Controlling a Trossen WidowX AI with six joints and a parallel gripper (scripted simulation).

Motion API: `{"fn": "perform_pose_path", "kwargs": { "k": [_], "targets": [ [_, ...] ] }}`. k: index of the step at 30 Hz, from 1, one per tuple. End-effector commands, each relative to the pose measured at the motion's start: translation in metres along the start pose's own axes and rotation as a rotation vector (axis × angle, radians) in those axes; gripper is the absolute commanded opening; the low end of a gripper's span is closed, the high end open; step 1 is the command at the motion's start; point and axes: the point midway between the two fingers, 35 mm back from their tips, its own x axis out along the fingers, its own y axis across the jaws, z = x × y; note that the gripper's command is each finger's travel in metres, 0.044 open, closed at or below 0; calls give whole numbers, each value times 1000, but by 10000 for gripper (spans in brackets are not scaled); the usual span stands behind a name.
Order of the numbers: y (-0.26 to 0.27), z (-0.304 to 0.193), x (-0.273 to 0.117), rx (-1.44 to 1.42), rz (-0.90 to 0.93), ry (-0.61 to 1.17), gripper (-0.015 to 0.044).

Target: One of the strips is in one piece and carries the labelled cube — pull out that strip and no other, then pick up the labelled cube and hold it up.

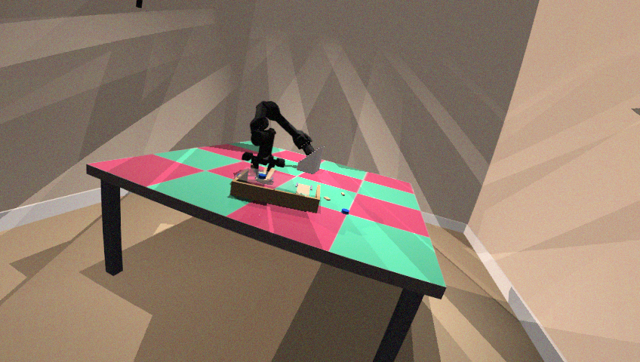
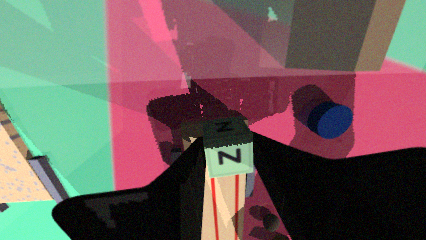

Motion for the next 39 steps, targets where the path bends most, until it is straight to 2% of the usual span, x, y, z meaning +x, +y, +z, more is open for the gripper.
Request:
{"fn": "perform_pose_path", "kwargs": {
  "k": [1, 4, 8, 22, 39],
  "targets": [
    [0, 0, 0, 0, 0, 0, 125],
    [0, 0, 0, 0, 0, 0, 105],
    [1, -2, -3, 0, 0, 0, 0],
    [31, -48, -41, -6, 0, 3, 0],
    [58, -91, -44, -8, 1, 4, 0]
  ]
}}
